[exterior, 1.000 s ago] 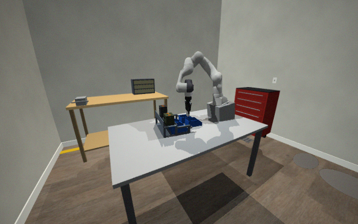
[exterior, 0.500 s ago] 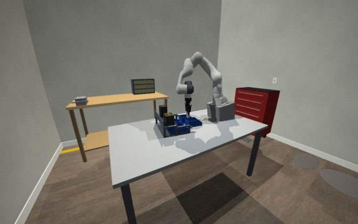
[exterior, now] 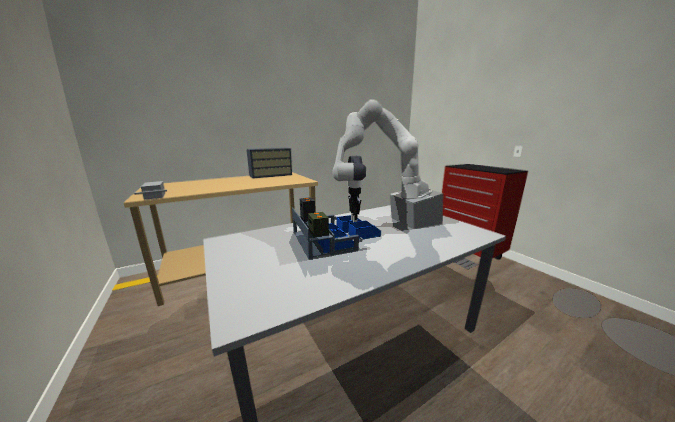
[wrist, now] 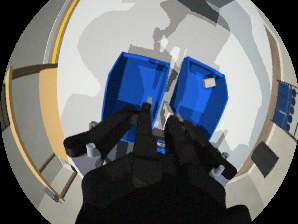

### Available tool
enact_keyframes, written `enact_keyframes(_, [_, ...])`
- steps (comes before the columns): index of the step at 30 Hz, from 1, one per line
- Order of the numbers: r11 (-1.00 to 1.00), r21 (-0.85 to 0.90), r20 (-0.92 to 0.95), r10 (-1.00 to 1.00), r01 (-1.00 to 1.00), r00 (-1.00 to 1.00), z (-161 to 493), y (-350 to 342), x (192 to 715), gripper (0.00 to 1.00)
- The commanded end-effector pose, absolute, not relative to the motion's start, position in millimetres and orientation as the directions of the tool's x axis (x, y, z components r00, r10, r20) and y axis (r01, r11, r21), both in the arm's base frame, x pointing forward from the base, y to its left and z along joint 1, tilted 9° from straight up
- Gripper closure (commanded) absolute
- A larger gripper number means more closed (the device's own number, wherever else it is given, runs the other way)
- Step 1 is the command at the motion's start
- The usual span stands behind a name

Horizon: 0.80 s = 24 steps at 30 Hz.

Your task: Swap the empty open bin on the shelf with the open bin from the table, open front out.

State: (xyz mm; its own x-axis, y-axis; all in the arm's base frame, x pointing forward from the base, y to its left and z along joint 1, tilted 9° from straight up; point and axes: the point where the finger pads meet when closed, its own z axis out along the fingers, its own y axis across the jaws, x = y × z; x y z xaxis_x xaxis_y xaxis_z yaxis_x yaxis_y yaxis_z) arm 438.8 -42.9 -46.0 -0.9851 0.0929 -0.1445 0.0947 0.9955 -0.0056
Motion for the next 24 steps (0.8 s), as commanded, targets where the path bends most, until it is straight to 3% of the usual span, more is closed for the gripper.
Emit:
enact_keyframes(1, [0.994, 0.003, -0.151, 0.11, 0.111, -0.982, -49.7, -40.7, 442.0, 0.85])
enact_keyframes(23, [0.994, 0.003, -0.151, 0.11, 0.111, -0.982, -52.8, -40.7, 442.5, 0.85])
enact_keyframes(24, [0.994, 0.003, -0.151, 0.11, 0.111, -0.982, -52.8, -40.7, 442.5, 1.0])
